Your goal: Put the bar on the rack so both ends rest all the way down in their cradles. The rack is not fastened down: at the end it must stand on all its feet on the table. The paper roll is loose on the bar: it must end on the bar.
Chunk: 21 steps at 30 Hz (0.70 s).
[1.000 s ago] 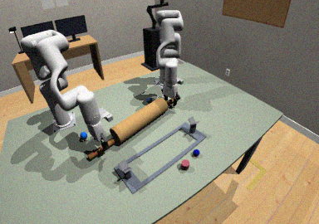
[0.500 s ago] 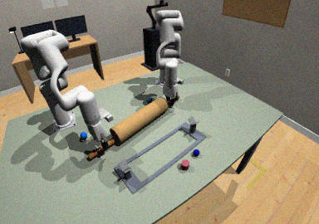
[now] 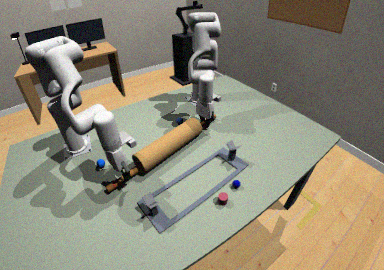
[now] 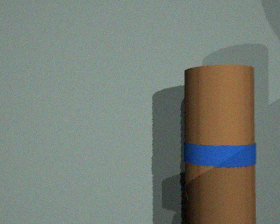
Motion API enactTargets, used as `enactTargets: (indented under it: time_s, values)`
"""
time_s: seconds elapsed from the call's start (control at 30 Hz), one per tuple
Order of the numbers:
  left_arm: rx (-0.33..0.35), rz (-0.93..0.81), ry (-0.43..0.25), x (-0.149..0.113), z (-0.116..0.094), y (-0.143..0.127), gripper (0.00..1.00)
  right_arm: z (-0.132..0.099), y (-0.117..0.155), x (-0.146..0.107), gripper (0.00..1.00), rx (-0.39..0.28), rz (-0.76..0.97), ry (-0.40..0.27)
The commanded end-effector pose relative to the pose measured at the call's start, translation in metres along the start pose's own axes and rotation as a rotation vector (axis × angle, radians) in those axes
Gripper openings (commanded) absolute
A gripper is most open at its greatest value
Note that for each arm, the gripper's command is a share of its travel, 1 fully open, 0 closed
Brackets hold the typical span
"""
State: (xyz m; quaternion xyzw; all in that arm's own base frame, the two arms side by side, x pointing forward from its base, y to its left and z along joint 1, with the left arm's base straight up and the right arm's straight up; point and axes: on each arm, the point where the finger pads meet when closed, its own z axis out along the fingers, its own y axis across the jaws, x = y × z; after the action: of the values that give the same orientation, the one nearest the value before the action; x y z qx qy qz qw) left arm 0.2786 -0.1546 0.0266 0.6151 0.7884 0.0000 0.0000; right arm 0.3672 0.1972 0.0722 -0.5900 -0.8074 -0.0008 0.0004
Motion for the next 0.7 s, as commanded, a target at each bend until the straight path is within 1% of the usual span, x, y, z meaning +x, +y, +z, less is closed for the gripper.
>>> enactTargets:
  time_s: [0.0, 0.33, 0.43, 0.57, 0.67]
  values:
    - [-0.001, 0.000, -0.001, 0.000, 0.000, 0.000, 0.12, 0.008, 0.001, 0.000, 0.95, -0.002, -0.002, 0.000]
    - [-0.001, 0.000, -0.001, 0.000, 0.000, 0.000, 0.12, 0.033, 0.001, 0.000, 0.95, -0.002, -0.005, -0.002]
    - [-0.001, 0.000, -0.001, 0.000, 0.000, 0.000, 0.12, 0.034, 0.001, 0.000, 0.95, -0.002, -0.005, -0.002]
    - [-0.001, 0.000, -0.001, 0.000, 0.000, 0.000, 0.12, 0.044, 0.001, 0.000, 0.95, -0.002, -0.006, -0.002]
    - [-0.001, 0.000, -0.001, 0.000, 0.000, 0.000, 0.12, 0.044, 0.001, 0.000, 0.95, -0.002, -0.006, -0.002]
